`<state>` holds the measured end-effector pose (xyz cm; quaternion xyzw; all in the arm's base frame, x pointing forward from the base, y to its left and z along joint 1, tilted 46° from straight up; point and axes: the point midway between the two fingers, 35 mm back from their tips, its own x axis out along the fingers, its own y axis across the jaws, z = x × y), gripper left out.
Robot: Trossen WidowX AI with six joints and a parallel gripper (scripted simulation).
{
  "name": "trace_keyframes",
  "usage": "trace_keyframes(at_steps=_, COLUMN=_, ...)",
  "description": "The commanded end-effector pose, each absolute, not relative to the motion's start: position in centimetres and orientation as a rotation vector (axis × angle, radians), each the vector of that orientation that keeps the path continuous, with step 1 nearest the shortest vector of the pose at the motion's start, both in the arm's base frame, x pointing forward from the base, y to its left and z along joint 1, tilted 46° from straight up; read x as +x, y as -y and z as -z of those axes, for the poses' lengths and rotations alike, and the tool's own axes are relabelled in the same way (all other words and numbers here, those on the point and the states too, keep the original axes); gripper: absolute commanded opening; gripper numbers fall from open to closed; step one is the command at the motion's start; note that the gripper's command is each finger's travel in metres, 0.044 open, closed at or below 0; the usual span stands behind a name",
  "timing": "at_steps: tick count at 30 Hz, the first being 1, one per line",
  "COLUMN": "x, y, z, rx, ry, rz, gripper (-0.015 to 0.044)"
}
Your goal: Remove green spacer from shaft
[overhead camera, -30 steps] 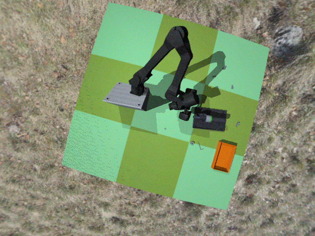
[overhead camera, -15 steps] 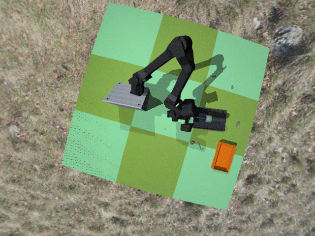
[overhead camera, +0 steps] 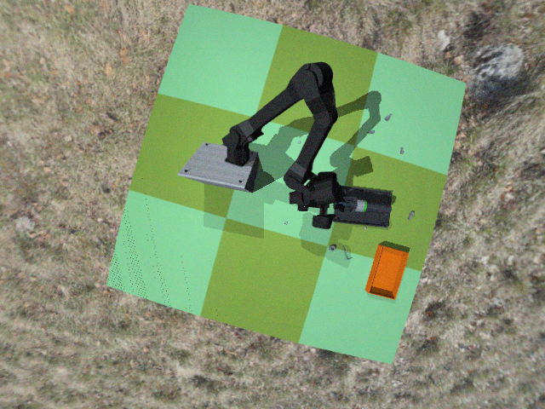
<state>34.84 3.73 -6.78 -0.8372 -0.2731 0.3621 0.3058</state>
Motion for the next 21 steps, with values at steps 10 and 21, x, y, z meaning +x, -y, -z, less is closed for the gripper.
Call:
trace_keyframes(at_steps=10, x=34.86, y=-3.66, z=6.87, rx=-2.221, ry=0.718, rz=-0.961, gripper=0.044)
trace_keyframes(at_steps=21, x=33.98, y=-3.43, z=6.96, rx=-2.221, ry=0.717, rz=-0.962, gripper=0.044)
